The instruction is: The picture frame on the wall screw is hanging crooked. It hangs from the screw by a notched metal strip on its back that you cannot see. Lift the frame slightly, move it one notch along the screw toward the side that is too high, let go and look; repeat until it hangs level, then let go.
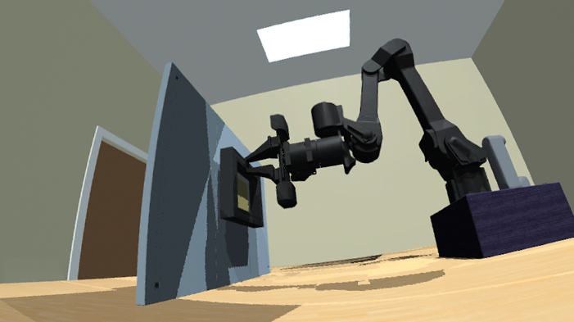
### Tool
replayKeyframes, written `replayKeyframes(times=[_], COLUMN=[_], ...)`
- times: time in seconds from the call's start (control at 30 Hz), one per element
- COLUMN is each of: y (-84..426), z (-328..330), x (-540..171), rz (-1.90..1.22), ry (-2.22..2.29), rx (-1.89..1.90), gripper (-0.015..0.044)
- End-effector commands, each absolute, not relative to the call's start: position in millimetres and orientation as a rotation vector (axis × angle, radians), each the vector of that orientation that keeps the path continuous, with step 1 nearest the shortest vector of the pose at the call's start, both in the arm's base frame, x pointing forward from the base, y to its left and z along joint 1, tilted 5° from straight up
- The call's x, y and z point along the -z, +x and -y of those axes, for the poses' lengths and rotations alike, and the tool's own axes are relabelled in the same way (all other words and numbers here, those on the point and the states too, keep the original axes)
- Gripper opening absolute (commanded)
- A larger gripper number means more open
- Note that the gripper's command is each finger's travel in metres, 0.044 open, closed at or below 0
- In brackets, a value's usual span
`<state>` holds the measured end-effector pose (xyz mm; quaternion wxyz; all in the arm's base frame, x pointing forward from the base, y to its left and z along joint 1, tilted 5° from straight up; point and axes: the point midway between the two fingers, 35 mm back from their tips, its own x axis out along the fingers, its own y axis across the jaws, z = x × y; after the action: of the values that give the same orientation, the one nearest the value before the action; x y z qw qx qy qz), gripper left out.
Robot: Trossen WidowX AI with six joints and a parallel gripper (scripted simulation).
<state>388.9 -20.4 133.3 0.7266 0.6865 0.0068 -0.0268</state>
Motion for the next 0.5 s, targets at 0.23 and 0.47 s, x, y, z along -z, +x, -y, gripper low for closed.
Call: replayKeyframes(times=[0.23, 0.47], y=[388.9, 382.3], z=[20.4, 20.3], x=[-133.3, -135.0], rz=[-0.015, -0.015], ry=[1.514, 1.535], rx=[0.059, 0.060], gripper=[0.0210, 0.0260])
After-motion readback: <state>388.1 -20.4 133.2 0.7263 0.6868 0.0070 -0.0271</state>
